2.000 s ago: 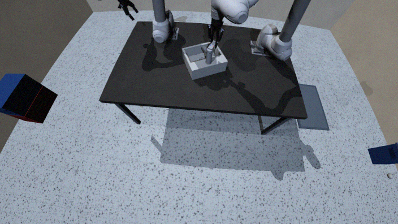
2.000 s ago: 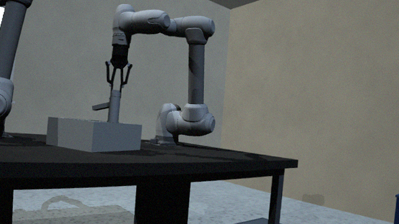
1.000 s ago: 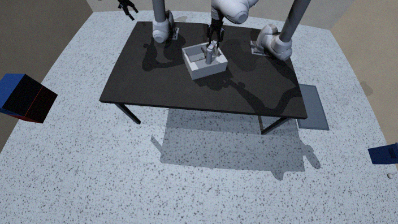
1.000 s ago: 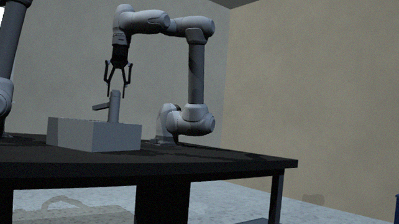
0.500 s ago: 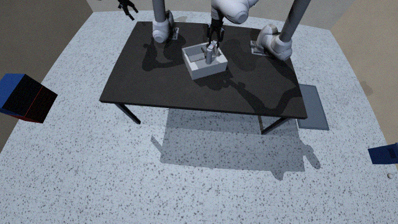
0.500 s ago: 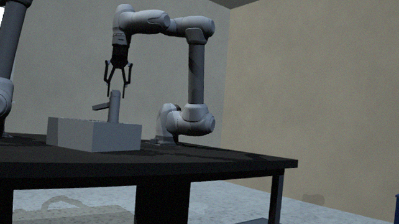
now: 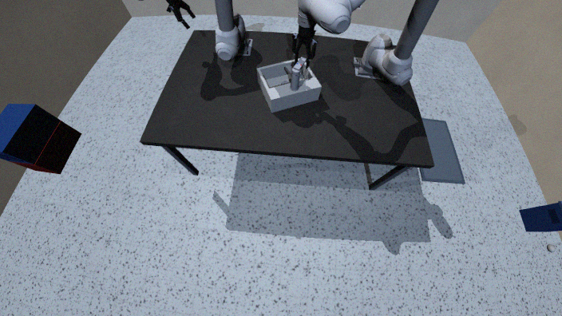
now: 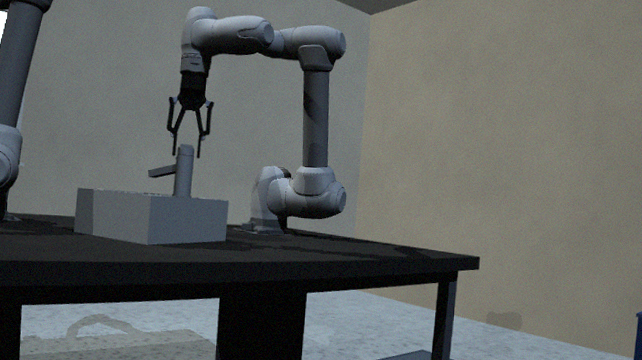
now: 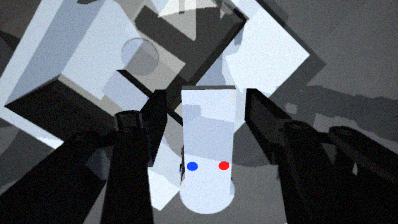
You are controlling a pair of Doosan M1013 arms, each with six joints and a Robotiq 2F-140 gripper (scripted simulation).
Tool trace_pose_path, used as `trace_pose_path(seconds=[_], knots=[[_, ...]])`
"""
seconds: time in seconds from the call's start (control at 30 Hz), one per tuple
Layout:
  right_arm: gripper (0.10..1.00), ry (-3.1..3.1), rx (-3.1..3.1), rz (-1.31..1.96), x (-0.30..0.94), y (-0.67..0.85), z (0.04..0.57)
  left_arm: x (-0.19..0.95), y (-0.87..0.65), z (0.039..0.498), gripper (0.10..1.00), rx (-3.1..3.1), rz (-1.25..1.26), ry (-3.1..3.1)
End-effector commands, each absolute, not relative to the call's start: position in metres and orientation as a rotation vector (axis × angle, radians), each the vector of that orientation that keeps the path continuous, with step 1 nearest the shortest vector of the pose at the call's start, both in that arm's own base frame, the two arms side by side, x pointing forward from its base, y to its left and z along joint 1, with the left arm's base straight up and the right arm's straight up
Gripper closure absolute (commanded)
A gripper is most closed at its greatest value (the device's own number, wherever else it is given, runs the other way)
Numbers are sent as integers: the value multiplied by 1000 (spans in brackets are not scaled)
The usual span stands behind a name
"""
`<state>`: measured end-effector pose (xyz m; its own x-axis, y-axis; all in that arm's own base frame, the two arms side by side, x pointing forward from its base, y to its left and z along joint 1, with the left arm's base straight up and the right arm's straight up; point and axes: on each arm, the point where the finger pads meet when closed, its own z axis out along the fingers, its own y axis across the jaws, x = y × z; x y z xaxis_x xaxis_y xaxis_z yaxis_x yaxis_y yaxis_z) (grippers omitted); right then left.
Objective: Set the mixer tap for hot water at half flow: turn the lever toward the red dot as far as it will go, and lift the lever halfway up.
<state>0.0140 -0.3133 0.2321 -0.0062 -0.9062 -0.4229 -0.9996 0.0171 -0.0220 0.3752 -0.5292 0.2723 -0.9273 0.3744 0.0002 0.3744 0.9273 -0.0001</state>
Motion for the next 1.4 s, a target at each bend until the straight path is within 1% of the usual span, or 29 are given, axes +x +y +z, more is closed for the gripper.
trace_pose_path(seconds=[0.0,0.83,1.37], knots=[[98,1982,-1958,410,14,-314,233,375,-529,273,612,-600,1,-3085],[98,1982,-1958,410,14,-314,233,375,-529,275,612,-600,1,-3085],[98,1982,-1958,410,14,-314,233,375,-529,301,612,-600,1,-3085]])
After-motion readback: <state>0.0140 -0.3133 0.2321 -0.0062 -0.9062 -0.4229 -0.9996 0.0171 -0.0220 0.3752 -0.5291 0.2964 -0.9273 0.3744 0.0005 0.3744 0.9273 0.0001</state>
